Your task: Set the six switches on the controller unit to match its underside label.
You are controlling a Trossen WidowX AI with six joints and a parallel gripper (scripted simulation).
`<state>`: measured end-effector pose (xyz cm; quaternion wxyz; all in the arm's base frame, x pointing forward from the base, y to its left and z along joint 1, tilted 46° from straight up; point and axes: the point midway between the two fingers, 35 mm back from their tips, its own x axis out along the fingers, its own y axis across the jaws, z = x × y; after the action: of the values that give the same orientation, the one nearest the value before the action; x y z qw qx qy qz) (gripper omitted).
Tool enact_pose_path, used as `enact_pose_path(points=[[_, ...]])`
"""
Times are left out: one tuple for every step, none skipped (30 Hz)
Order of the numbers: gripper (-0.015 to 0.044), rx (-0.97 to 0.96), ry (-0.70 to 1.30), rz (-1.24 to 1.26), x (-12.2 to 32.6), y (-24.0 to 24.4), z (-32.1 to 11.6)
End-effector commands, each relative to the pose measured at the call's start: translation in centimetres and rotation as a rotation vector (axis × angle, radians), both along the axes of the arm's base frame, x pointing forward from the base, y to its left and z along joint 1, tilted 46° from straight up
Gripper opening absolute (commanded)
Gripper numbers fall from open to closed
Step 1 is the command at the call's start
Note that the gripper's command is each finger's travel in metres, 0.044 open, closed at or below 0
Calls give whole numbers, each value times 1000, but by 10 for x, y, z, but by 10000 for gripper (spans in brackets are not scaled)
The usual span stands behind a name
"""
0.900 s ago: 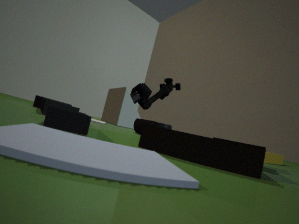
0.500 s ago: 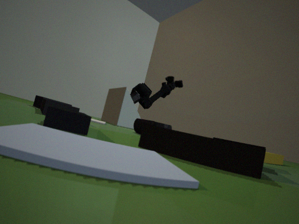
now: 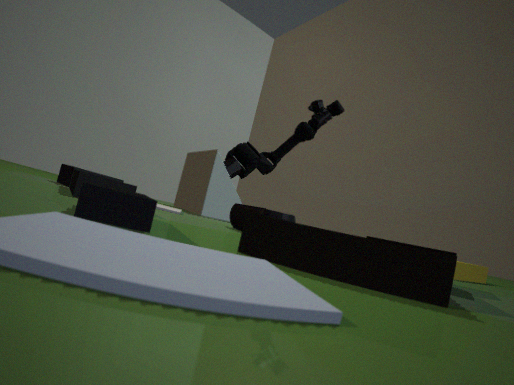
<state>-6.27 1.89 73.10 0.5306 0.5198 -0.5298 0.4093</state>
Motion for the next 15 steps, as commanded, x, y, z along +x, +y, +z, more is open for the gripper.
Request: enact_pose_path(points=[[0,8,160,-103,62,-23,-1],[0,7,201,-131,78,-29,-2],[0,6,242,-157,94,-34,-4],[0,3,284,-183,109,-40,-6],[0,0,325,-209,124,-46,-9],[0,-5,367,-234,140,-52,-13],[0,0,382,-253,150,-57,-16],[0,5,406,-280,164,-65,-20],[0,8,437,-308,179,-73,-25],[0,1,483,-329,195,-79,-30],[0,-6,529,-349,210,-85,-36],[0,-15,575,-368,226,-91,-42],[0,-24,621,-386,241,-97,-49],[0,-35,666,-403,255,-103,-56],[0,-46,712,-420,270,-108,-64]])
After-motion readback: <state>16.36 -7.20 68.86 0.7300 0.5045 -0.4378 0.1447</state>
